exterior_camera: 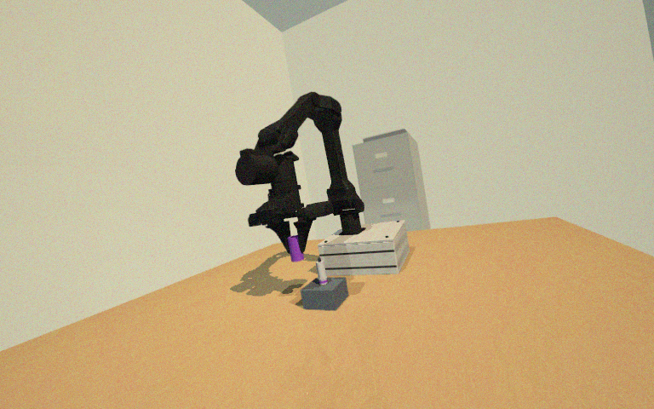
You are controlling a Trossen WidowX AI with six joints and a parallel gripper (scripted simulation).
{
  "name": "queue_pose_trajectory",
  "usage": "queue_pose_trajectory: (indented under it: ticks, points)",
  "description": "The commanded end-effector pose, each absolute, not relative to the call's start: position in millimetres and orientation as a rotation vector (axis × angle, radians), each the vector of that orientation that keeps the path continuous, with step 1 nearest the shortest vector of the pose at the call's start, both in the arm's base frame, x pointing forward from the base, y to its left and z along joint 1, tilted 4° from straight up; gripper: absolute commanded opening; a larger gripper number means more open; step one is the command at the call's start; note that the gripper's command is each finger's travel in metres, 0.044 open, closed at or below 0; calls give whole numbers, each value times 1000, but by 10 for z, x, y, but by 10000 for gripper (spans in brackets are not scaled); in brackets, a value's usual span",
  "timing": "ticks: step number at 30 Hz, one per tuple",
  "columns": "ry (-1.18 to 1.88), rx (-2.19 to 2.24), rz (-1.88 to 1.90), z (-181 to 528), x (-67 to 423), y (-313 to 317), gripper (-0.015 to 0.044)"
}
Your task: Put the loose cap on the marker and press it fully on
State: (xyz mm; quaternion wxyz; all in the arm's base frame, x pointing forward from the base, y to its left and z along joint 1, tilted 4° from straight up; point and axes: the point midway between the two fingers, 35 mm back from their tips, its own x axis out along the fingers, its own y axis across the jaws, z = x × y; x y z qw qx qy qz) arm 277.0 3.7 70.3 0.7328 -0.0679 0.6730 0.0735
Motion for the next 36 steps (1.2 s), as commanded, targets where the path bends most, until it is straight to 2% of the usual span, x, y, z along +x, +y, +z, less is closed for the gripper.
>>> queue_pose_trajectory:
  ticks: [1, 16, 36]
  points:
    - [1480, -146, 155, 765, 2769, 169, 0]
    - [1480, -133, 150, 930, 2703, 583, 0]
    - [1480, -133, 150, 702, 2733, 593, 0]
